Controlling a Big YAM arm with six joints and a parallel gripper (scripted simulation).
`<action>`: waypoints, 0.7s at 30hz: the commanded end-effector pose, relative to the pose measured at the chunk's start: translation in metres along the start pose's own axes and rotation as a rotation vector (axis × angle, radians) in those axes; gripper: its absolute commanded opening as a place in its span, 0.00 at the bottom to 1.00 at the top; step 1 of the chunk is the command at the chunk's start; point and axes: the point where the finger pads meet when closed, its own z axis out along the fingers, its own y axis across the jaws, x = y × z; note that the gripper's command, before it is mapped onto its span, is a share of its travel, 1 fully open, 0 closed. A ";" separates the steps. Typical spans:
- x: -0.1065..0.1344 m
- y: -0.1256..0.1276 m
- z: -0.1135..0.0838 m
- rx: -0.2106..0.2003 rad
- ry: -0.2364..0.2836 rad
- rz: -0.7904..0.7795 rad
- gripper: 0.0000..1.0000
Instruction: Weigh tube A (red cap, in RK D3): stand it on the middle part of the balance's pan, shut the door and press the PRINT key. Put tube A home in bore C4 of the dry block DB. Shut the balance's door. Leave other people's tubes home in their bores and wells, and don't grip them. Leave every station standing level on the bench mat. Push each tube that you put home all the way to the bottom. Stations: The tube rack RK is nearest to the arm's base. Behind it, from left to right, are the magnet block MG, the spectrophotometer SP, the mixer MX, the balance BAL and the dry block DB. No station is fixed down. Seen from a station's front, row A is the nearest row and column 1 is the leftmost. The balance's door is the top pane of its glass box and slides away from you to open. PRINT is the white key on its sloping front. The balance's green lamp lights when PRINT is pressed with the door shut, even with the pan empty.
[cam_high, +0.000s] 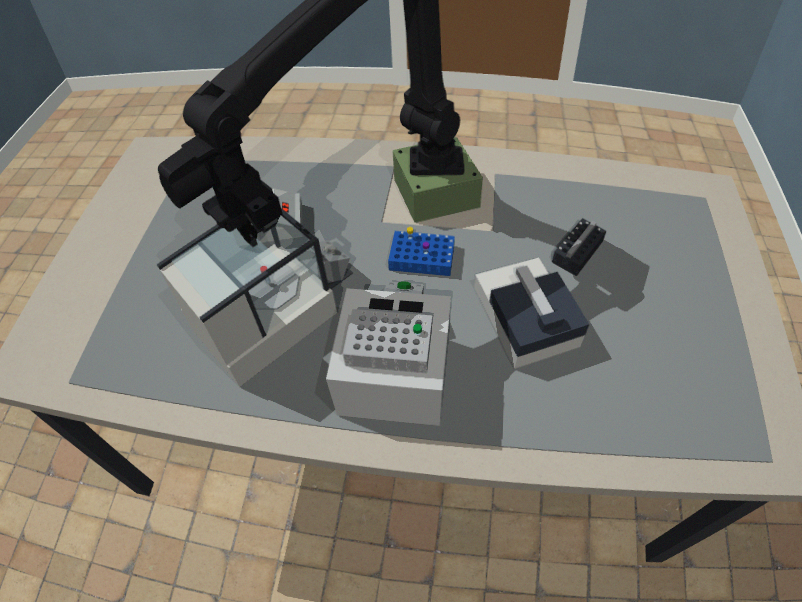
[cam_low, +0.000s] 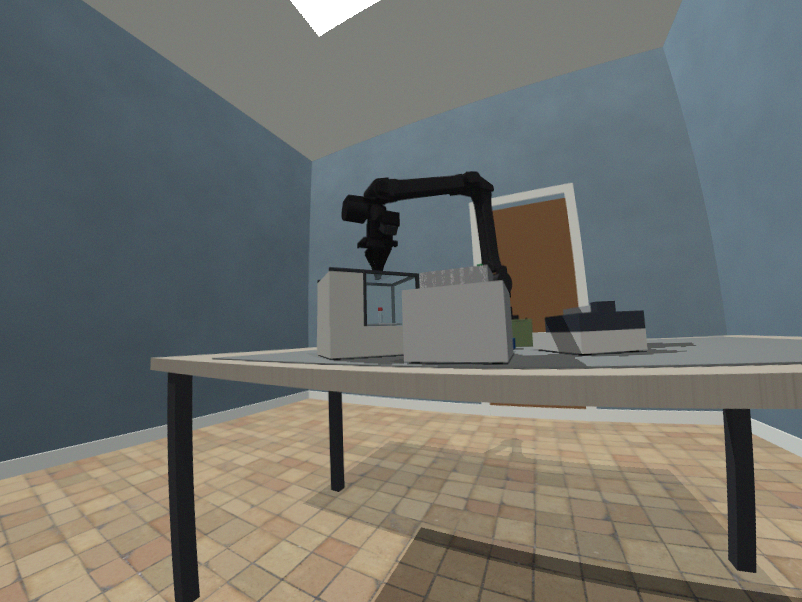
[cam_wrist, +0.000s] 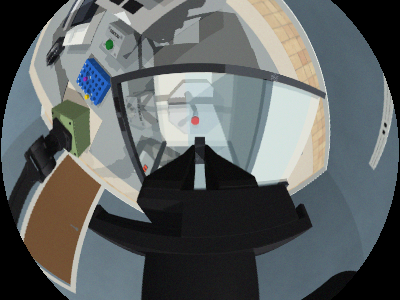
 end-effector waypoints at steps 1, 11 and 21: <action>0.002 0.002 -0.011 0.033 0.004 0.010 0.06; 0.002 0.009 -0.011 0.035 0.004 0.010 0.06; 0.001 0.020 -0.011 0.032 0.004 0.010 0.06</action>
